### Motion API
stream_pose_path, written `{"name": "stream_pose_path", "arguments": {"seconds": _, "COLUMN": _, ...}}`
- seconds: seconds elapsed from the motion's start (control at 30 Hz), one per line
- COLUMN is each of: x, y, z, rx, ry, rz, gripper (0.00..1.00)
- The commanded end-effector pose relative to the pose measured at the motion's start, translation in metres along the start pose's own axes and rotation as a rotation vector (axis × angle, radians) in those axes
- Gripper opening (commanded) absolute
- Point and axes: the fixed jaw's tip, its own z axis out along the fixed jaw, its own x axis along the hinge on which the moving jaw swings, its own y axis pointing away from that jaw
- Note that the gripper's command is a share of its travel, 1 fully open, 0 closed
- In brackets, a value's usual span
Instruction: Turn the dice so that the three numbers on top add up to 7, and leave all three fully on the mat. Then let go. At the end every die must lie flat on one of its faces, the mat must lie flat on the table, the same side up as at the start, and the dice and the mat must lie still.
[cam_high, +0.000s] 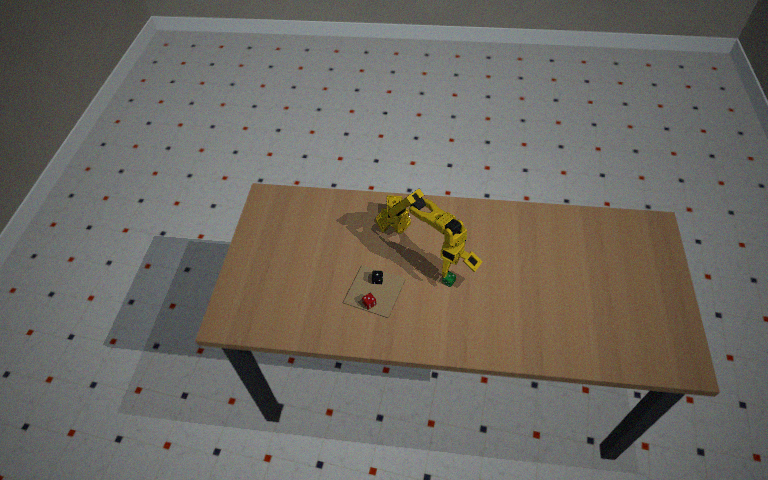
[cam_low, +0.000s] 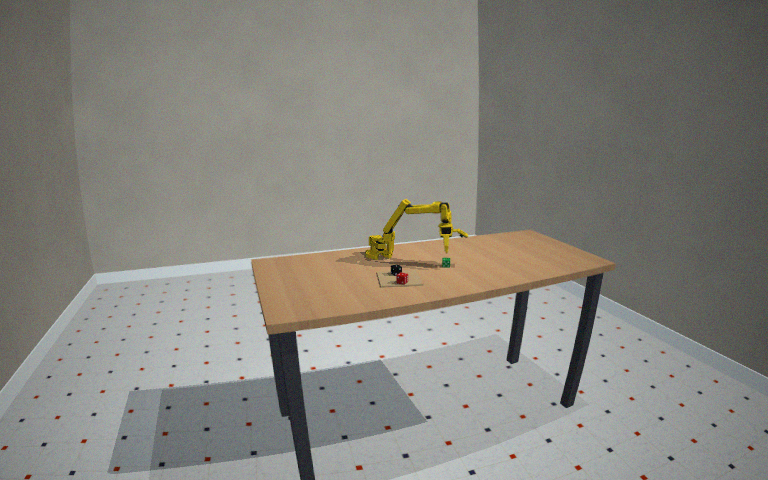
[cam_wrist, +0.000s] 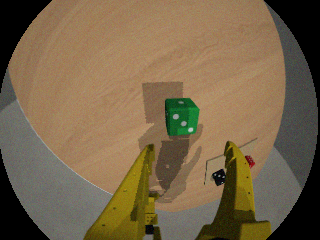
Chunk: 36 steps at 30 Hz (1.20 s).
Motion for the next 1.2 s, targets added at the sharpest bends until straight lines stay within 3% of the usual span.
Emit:
{"name": "stream_pose_path", "arguments": {"seconds": 0.0, "x": -0.005, "y": 0.002, "z": -0.009, "rx": 0.006, "ry": -0.042, "rz": -0.023, "gripper": 0.35}}
{"name": "stream_pose_path", "arguments": {"seconds": 0.87, "x": -0.006, "y": 0.002, "z": -0.006, "rx": 0.004, "ry": -0.032, "rz": -0.032, "gripper": 0.35}}
{"name": "stream_pose_path", "arguments": {"seconds": 1.17, "x": -0.005, "y": 0.002, "z": 0.003, "rx": 0.000, "ry": -0.008, "rz": -0.032, "gripper": 0.35}}
